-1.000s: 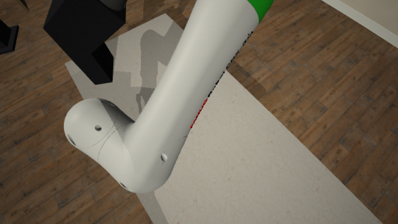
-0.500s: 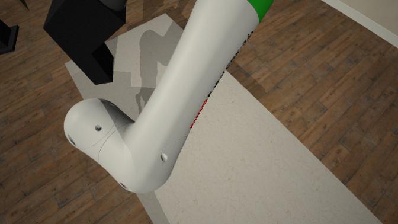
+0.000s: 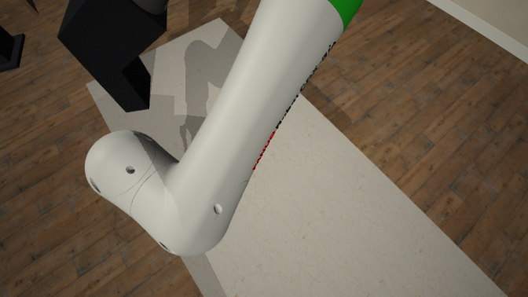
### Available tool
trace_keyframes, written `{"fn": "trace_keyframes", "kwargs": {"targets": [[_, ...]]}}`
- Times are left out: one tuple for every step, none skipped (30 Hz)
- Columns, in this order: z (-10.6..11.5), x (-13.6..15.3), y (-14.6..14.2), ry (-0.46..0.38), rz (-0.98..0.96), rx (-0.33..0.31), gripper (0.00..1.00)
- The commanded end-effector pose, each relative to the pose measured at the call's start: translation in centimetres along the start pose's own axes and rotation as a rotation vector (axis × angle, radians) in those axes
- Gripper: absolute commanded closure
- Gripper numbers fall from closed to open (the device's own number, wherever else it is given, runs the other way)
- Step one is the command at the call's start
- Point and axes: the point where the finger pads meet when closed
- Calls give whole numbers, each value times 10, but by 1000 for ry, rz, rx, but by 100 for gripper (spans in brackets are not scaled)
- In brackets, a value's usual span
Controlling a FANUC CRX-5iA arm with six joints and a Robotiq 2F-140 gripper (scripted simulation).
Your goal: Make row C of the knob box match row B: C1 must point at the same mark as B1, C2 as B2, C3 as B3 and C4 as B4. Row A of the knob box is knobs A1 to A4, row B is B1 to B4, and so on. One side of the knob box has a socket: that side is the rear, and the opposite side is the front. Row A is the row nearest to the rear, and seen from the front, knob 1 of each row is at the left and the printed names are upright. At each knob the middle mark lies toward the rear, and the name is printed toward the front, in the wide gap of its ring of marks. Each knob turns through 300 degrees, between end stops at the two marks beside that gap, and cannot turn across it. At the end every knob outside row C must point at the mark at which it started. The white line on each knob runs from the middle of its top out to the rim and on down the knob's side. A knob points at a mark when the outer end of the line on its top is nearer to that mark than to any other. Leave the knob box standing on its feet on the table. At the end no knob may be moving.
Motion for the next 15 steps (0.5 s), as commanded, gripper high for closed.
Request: {"fn": "trace_keyframes", "kwargs": {"targets": [[0,0,0,1,33,0,95],[0,0,0,1,33,0,95],[0,0,0,1,49,0,95],[0,0,0,1,66,0,95],[0,0,0,1,85,0,95],[0,0,0,1,104,0,95],[0,0,0,1,125,0,95],[0,0,0,1,146,0,95],[0,0,0,1,168,0,95],[0,0,0,1,192,0,95],[0,0,0,1,216,0,95],[0,0,0,1,240,0,95],[0,0,0,1,265,0,95],[0,0,0,1,291,0,95],[0,0,0,1,317,0,95]]}}
Point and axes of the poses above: the point where the finger pads meet when closed, its own z axis back along the fingers, its own y axis across the jaws, x = y × z, and after that the axes turned 8 degrees about -z, right-handed
